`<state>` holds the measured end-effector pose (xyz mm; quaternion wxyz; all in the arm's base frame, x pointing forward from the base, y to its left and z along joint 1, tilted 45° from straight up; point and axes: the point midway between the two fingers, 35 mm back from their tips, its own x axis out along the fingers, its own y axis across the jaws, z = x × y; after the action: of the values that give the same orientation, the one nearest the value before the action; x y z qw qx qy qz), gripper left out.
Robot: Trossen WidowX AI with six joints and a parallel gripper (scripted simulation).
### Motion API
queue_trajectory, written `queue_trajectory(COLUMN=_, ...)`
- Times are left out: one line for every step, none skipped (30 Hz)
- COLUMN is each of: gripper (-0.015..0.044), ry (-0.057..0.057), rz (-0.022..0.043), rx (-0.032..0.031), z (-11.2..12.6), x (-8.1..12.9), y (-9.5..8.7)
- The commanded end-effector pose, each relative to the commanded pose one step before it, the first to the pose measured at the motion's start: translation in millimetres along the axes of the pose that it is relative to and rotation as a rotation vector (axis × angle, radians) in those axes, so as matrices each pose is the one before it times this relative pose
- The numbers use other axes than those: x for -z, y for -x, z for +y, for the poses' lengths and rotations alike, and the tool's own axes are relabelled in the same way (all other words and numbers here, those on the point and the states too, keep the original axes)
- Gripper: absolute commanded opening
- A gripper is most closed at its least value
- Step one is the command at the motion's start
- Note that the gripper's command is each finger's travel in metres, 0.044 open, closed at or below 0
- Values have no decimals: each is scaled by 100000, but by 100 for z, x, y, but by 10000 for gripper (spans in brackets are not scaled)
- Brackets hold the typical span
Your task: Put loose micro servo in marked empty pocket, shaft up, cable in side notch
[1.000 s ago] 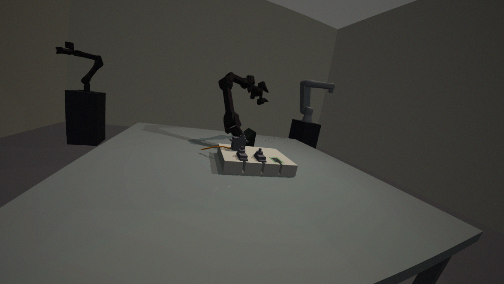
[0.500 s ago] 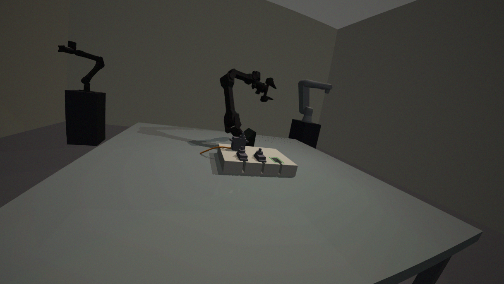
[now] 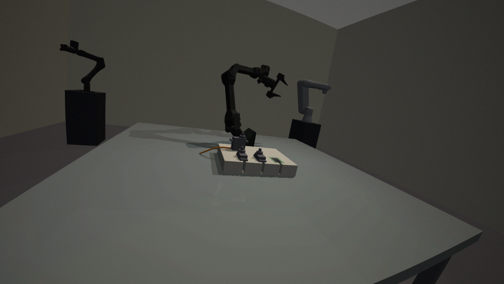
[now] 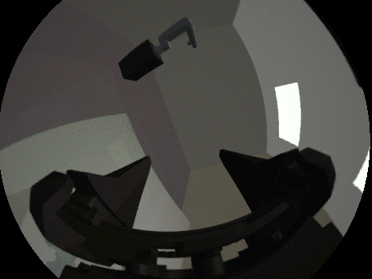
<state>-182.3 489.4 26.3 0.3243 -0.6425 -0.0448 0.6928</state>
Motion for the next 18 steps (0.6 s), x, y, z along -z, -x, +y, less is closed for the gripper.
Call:
queue_trajectory(gripper=440, ry=-10930, rz=5041, rx=-109, z=-1015, x=2508, y=44)
queue_trajectory(gripper=440, ry=-3229, rz=1268, rx=-1, z=-374, x=635, y=3)
queue_trajectory(gripper=440, ry=-3219, rz=1297, rx=25, z=-379, x=625, y=-6)
queue_trajectory(gripper=440, ry=-2179, rz=1257, rx=27, z=-440, x=684, y=52)
queue_trajectory(gripper=440, ry=-2304, rz=911, rx=288, z=-297, x=435, y=38)
queue_trajectory(gripper=440, ry=-2548, rz=1003, rx=332, z=-334, x=476, y=40)
queue_trajectory(gripper=440, ry=-3004, rz=1204, rx=77, z=-380, x=555, y=-15)
queue_trajectory(gripper=440, ry=-3187, rz=1274, rx=102, z=-412, x=580, y=-17)
queue_trajectory(gripper=440, ry=-3213, rz=1279, rx=115, z=-421, x=576, y=-22)
queue_trajectory(gripper=440, ry=-3214, rz=1276, rx=136, z=-431, x=566, y=-24)
queue_trajectory(gripper=440, ry=-3179, rz=1183, rx=190, z=-438, x=537, y=-8)
queue_trajectory(gripper=440, ry=-3139, rz=1163, rx=207, z=-441, x=520, y=-10)
queue_trajectory(gripper=440, ry=-3067, rz=1164, rx=260, z=-433, x=497, y=-22)
queue_trajectory(gripper=440, ry=-3066, rz=1158, rx=278, z=-441, x=488, y=-24)
queue_trajectory(gripper=440, ry=-3197, rz=1250, rx=244, z=-476, x=513, y=-31)
queue_trajectory(gripper=440, ry=-2790, rz=1155, rx=305, z=-514, x=501, y=-16)
queue_trajectory(gripper=440, ry=-3085, rz=1200, rx=270, z=-472, x=478, y=-33)
queue_trajectory(gripper=440, ry=-3207, rz=1236, rx=298, z=-497, x=484, y=-37)
